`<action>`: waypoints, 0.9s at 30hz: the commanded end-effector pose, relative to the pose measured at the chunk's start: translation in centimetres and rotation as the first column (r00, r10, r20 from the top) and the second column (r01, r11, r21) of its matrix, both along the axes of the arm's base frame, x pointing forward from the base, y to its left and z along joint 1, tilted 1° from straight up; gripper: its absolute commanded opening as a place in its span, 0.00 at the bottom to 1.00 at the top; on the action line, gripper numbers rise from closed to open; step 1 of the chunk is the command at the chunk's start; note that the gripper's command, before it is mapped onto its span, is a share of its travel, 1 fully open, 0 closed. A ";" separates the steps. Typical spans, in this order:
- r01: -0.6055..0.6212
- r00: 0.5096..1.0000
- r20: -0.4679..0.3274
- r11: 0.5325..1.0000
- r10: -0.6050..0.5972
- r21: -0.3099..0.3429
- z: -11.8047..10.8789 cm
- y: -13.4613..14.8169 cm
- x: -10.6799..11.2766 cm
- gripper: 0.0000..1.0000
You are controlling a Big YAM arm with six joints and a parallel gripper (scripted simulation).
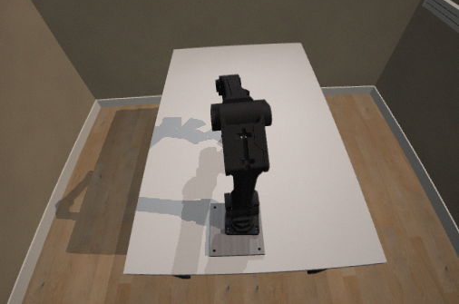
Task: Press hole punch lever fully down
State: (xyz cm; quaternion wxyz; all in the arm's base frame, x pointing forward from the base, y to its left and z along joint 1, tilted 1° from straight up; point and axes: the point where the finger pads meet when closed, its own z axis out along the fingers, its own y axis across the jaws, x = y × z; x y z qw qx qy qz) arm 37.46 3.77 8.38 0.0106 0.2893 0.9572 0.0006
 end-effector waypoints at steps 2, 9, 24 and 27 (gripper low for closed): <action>-0.003 1.000 0.023 1.000 0.003 0.005 1.6 0.0 1.8 0.00; -0.004 0.999 0.044 1.000 0.003 0.007 3.4 0.0 1.9 0.00; -0.004 0.998 0.060 1.000 0.003 0.009 7.7 0.1 1.8 0.00; -0.004 0.999 0.053 1.000 0.003 0.008 8.1 0.1 1.8 0.00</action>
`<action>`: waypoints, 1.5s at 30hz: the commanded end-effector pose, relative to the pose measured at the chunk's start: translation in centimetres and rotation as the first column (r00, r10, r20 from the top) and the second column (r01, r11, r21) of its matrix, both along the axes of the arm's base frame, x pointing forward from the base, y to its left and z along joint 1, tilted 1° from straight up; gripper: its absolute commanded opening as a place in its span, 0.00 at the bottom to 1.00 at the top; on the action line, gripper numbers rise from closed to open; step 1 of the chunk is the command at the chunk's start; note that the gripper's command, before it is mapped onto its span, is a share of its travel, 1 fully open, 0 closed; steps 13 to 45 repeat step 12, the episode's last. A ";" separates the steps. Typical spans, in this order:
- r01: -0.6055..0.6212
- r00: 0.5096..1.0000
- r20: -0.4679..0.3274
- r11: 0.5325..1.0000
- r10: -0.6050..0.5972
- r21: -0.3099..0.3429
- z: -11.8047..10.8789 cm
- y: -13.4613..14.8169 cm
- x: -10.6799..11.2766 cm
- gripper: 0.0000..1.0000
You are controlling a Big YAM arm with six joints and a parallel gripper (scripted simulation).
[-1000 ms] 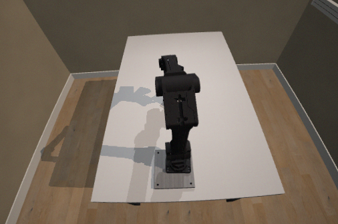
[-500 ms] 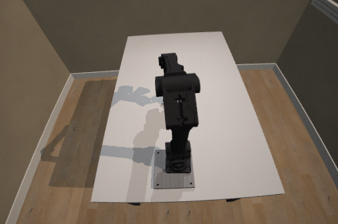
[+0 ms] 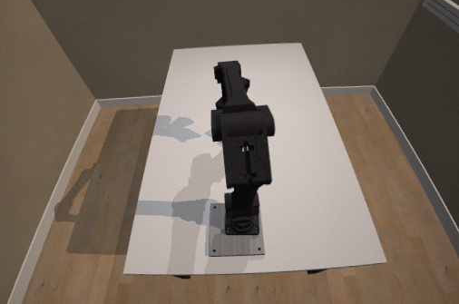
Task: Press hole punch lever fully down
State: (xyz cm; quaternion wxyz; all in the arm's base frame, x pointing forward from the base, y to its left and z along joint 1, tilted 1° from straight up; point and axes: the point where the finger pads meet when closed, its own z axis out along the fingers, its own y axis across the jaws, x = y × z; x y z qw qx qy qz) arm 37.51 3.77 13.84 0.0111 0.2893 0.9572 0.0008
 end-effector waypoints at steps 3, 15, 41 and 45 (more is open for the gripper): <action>-0.004 0.999 0.055 1.000 0.003 0.008 3.3 0.1 1.7 0.00; -0.004 0.998 0.056 1.000 0.003 0.009 3.5 0.1 1.7 0.00; -0.004 0.998 0.056 1.000 0.003 0.009 3.5 0.1 1.7 0.00; -0.004 0.998 0.056 1.000 0.003 0.009 3.5 0.1 1.7 0.00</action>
